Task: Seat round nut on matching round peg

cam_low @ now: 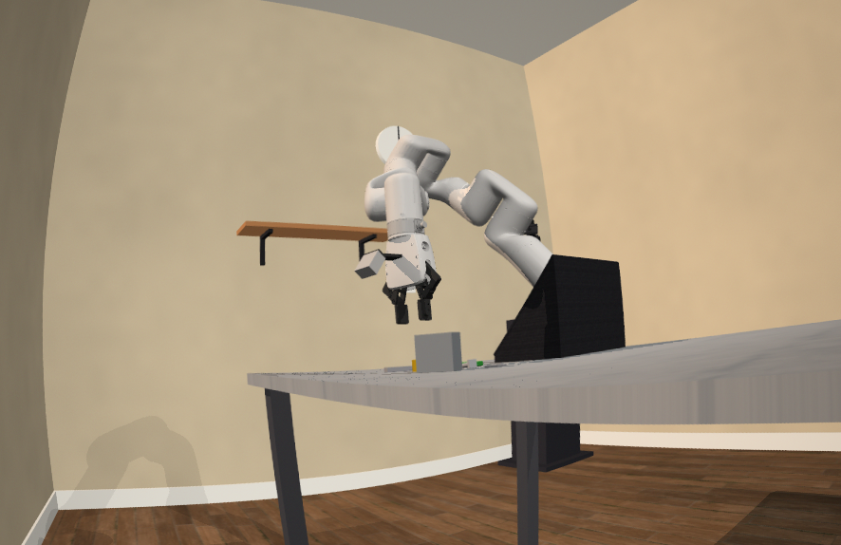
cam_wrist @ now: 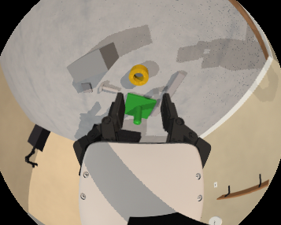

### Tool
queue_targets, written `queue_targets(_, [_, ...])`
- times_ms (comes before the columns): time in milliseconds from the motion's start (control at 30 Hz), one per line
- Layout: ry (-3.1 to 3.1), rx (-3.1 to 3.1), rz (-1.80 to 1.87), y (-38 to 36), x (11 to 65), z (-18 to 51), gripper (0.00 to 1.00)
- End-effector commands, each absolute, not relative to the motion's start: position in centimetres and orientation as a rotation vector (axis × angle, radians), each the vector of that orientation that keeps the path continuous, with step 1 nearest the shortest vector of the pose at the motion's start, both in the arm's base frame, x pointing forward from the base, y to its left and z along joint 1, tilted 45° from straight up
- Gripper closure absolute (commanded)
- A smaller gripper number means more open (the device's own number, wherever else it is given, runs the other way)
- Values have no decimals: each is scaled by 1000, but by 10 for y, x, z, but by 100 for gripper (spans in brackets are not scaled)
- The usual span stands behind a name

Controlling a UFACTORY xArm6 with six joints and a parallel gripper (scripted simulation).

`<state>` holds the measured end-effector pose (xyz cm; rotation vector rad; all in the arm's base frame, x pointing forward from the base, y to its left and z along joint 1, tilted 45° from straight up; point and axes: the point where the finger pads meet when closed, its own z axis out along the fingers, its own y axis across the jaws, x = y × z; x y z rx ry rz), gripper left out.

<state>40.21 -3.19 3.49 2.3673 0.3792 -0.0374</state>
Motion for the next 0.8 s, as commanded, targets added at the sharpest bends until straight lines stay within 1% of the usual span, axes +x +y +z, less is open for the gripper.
queue_targets(0, [229,2369,34,-33,401,29,40])
queue_targets(767, [-42,2367,141,-35,396,18,40])
